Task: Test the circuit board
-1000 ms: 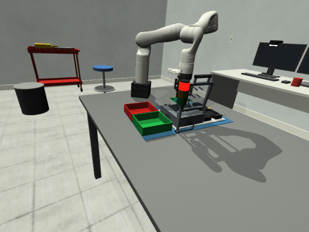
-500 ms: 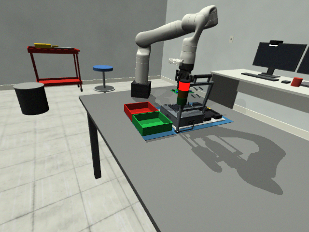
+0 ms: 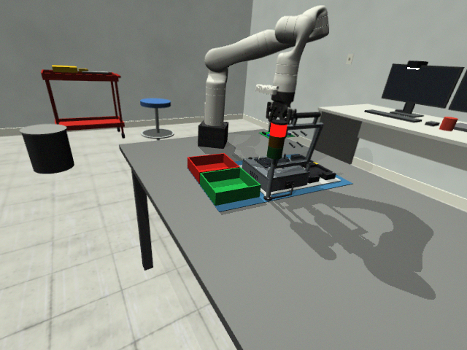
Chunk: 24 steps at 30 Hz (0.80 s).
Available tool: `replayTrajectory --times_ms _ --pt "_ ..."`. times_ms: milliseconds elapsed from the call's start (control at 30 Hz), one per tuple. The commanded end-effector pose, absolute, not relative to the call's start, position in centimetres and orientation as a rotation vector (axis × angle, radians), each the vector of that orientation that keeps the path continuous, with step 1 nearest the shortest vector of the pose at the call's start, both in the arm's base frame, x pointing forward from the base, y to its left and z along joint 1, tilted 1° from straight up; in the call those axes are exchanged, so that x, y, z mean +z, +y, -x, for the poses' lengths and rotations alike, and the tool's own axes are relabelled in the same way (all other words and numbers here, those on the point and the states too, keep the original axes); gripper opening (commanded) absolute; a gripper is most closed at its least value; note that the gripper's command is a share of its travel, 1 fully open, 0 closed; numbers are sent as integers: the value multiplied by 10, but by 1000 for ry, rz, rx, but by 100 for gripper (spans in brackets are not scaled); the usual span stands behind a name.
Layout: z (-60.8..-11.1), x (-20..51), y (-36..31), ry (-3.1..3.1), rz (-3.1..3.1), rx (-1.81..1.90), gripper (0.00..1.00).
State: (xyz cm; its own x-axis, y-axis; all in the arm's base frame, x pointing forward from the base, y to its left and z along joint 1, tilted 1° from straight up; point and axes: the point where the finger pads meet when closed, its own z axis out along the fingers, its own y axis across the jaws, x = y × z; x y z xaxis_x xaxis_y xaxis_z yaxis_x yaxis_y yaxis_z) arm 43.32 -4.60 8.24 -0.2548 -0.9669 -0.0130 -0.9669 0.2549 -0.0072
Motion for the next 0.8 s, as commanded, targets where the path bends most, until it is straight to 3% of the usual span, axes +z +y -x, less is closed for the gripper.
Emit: replayTrajectory --times_ms 0,767 --pt "-434 83 -46 2476 1908 2 77" --pt "-429 81 -51 2476 1908 2 77"
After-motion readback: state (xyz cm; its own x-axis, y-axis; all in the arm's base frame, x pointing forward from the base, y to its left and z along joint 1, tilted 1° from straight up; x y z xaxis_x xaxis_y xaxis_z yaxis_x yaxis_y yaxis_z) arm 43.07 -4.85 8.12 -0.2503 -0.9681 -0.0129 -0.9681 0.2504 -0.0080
